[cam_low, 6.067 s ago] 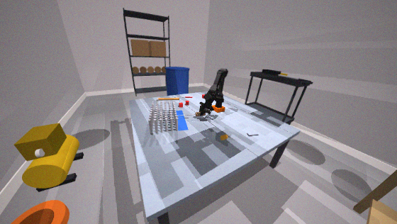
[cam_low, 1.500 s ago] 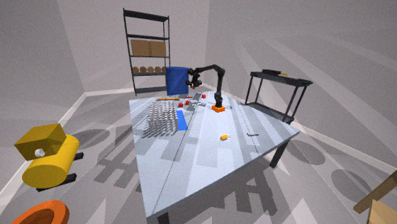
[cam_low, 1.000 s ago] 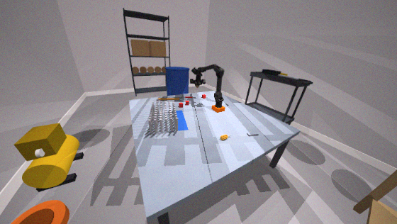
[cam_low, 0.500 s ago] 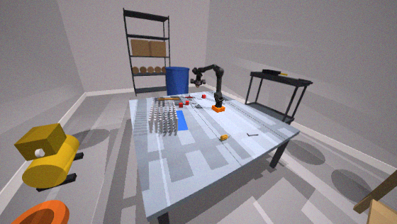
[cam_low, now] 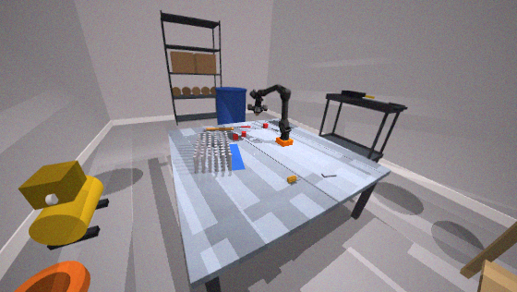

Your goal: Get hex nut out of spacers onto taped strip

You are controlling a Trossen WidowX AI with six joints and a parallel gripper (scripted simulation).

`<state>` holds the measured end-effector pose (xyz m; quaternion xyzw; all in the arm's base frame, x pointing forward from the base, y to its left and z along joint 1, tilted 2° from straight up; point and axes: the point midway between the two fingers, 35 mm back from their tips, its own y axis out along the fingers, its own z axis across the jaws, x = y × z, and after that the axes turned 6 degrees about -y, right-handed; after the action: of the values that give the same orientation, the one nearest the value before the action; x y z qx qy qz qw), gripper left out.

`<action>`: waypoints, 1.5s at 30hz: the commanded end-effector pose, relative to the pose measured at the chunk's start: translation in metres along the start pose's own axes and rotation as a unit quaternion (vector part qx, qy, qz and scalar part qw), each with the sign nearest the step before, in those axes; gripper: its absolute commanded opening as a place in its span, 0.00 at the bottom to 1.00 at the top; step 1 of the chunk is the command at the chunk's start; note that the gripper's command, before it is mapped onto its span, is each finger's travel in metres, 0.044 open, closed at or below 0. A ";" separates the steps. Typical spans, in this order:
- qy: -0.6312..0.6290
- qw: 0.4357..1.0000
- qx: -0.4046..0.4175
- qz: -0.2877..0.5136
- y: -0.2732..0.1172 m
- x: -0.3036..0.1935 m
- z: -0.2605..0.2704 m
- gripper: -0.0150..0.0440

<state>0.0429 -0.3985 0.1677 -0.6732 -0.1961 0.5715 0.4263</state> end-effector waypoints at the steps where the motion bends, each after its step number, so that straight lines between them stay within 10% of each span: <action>1: -0.003 1.000 0.000 -0.001 0.004 0.002 -0.001 0.25; 45: -0.003 1.000 0.000 0.000 0.044 0.023 -0.006 0.25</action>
<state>0.0451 -0.4077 0.1221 -0.6734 -0.1961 0.5715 0.4261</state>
